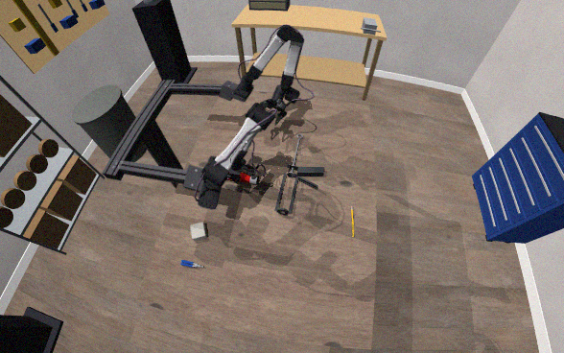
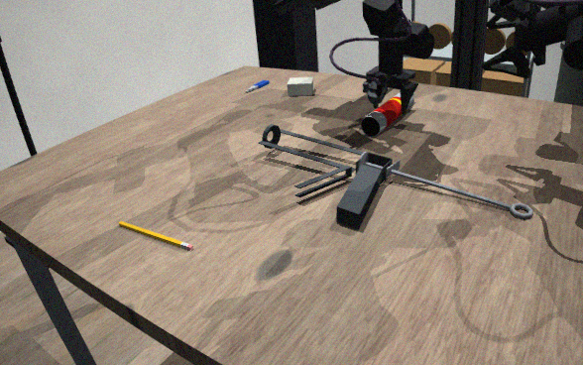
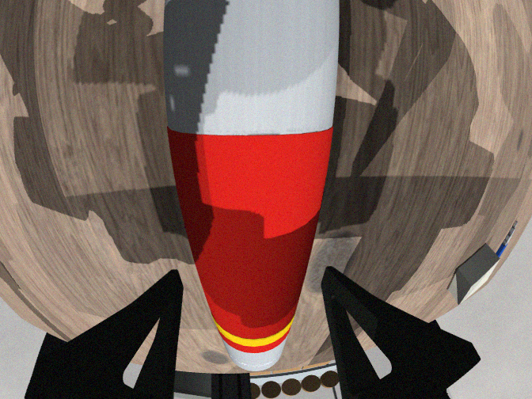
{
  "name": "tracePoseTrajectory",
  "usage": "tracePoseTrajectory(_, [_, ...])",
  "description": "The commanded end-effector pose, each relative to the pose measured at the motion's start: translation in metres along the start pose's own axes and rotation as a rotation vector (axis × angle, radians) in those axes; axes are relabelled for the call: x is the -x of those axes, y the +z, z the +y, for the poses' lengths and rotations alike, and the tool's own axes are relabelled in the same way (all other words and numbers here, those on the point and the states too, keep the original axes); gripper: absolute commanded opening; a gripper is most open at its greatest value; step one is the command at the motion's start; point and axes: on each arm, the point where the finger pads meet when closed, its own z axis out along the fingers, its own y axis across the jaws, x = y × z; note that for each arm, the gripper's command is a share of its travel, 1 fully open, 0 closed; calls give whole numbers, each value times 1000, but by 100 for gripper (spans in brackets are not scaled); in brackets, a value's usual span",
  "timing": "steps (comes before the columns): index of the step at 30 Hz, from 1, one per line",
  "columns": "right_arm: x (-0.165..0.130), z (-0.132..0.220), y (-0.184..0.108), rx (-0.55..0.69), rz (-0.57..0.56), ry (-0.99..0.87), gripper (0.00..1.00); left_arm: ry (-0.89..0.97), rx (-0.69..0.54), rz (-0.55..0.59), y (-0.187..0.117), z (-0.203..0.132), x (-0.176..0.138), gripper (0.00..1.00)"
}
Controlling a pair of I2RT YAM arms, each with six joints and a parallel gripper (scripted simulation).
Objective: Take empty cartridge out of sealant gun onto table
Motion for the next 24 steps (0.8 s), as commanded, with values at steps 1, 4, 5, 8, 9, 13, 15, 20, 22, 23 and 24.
tracePoseTrajectory(1, [1,2,-2,7,-7,-5,80,8,3,15,-3,0,-2,100])
tracePoseTrajectory(4, [1,2,-2,7,-7,-5,83,8,3,15,-3,0,-2,100])
tracePoseTrajectory(5, [1,2,-2,7,-7,-5,85,6,5,15,-3,0,-2,100])
tracePoseTrajectory(8, [1,2,-2,7,-7,-5,85,6,5,15,-3,0,-2,100])
tracePoseTrajectory(9, [1,4,-6,11,-4,-6,85,6,5,15,-3,0,-2,100])
tracePoseTrajectory(13, [0,6,-28,13,4,-9,85,6,5,15,-3,0,-2,100])
tracePoseTrajectory(15, [0,2,-33,13,5,-9,85,6,5,15,-3,0,-2,100])
tracePoseTrajectory(20, [-1,1,-54,12,5,-9,85,6,5,15,-3,0,-2,100])
tracePoseTrajectory(22, [-1,-1,-61,8,6,-9,85,4,6,14,-3,1,-3,100])
tracePoseTrajectory(23, [-2,-3,-67,3,7,-10,85,4,6,14,-3,1,-3,100])
tracePoseTrajectory(24, [-2,-4,-73,-1,6,-14,85,4,6,14,-3,1,-3,100])
